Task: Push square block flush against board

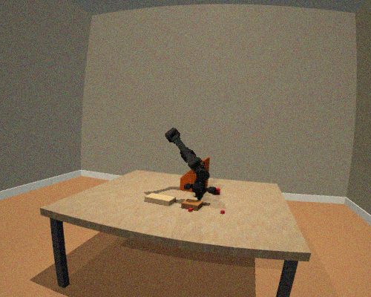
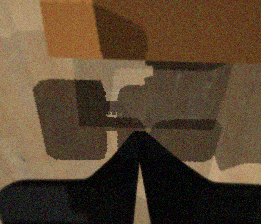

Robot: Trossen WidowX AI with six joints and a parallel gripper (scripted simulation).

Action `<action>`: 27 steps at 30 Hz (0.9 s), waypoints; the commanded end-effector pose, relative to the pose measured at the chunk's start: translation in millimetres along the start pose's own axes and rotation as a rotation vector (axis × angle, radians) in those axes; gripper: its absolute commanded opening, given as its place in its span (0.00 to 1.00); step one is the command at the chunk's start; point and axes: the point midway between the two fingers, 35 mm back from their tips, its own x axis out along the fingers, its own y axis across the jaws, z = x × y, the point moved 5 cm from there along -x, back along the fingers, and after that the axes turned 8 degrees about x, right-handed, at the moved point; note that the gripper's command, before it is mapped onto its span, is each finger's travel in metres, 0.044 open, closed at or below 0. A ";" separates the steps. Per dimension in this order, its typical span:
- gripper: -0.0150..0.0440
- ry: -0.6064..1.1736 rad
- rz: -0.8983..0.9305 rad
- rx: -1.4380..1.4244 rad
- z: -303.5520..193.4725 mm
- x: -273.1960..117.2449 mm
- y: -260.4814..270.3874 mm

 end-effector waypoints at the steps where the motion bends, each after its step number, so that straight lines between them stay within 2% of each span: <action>1: 0.25 0.000 0.006 0.005 -5.1 -1.0 -0.6; 3: 0.25 0.000 0.002 0.001 -0.8 -12.4 0.1; 6: 0.25 0.001 0.008 0.005 -1.3 -53.4 -0.5; 12: 0.25 -0.020 0.013 0.001 3.6 -57.1 1.2; 14: 0.25 -0.021 0.012 0.002 20.8 -56.4 -4.5; 18: 0.25 -0.020 0.011 0.002 24.0 -53.1 -5.4; 22: 0.25 -0.002 0.006 0.008 25.5 -4.1 -4.2; 27: 0.25 -0.001 0.005 0.008 26.0 -1.1 -4.1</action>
